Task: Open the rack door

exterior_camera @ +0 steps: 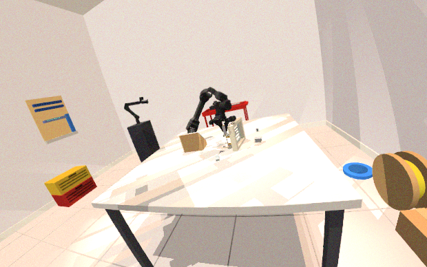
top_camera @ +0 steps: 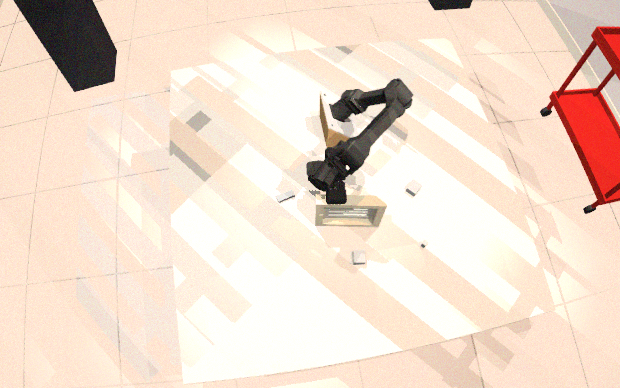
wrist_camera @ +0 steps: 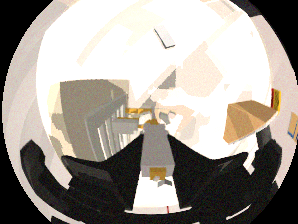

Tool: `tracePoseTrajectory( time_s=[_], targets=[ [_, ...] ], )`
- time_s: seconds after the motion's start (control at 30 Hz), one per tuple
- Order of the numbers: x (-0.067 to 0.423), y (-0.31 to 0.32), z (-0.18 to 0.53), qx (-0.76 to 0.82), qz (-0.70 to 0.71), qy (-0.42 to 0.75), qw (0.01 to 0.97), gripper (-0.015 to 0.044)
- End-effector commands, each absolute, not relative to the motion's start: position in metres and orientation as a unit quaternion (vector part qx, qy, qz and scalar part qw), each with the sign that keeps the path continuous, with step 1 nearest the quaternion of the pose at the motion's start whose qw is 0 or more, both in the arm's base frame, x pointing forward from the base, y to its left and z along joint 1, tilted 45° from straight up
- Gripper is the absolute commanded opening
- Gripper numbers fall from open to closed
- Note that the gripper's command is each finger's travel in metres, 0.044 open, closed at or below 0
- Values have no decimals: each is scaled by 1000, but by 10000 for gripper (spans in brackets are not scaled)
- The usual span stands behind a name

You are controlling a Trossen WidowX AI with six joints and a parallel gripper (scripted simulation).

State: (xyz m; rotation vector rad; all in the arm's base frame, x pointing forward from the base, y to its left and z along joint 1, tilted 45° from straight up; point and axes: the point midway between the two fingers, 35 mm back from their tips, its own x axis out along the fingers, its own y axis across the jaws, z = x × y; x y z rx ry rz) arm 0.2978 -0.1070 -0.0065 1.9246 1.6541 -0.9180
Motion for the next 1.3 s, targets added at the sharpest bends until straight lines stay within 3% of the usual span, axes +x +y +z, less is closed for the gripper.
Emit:
tracePoseTrajectory(
  time_s=[0.0,0.13,0.47,0.8,0.9,1.27],
  targets=[
    [298,-106,-6,715,-390,561,147,10],
    [298,-106,-6,725,-434,527,88,10],
    [298,-106,-6,725,-436,526,85,10],
    [298,-106,-6,725,-436,526,85,272],
    [298,-106,-6,724,-428,533,97,281],
    [298,-106,-6,672,-271,627,285,281]
  ],
)
